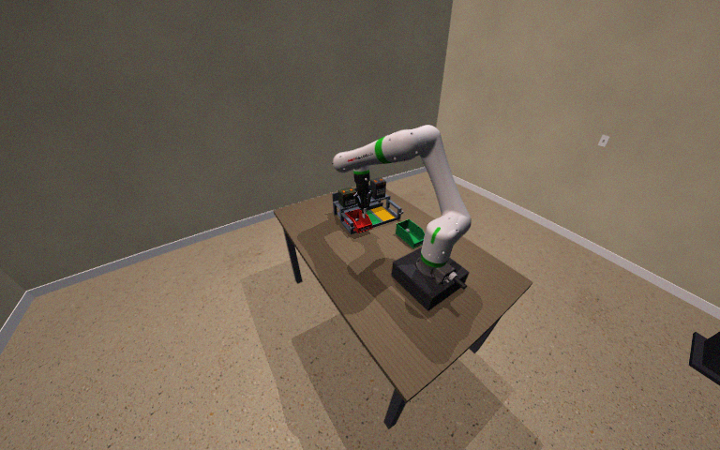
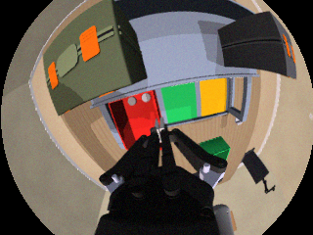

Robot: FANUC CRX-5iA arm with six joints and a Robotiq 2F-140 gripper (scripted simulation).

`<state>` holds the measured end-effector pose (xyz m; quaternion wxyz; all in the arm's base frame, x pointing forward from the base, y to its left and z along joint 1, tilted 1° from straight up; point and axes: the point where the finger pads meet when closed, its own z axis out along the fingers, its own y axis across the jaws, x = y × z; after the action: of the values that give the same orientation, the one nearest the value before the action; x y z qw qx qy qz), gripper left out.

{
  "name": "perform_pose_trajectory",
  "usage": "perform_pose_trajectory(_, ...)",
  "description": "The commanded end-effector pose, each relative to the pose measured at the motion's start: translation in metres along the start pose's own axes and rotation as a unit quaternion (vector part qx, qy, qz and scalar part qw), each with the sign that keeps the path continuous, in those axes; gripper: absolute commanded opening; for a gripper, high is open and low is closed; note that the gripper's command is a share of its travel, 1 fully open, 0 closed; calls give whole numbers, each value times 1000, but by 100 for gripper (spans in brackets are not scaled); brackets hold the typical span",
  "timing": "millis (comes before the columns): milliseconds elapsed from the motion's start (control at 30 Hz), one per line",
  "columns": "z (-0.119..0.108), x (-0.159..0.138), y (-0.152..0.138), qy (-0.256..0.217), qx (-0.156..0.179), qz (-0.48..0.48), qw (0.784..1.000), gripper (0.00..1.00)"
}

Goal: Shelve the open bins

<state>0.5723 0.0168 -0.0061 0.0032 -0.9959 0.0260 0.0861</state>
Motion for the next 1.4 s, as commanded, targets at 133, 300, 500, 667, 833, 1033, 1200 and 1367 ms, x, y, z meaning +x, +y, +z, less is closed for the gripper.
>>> perform_pose_trajectory(133,0,0,0,2,0,0,1000,0)
perform_pose_trajectory(300,1,0,0,5,0,0,1000,0)
perform_pose_trajectory(500,1,0,0,9,0,0,1000,0)
perform_pose_trajectory(667,2,-1,0,13,0,0,1000,0)
perform_pose_trajectory(833,2,-1,0,16,0,0,1000,0)
perform_pose_trajectory(1033,2,-1,0,16,0,0,1000,0)
perform_pose_trajectory(1200,2,-1,0,16,0,0,1000,0)
perform_pose_trajectory(1367,2,-1,0,16,0,0,1000,0)
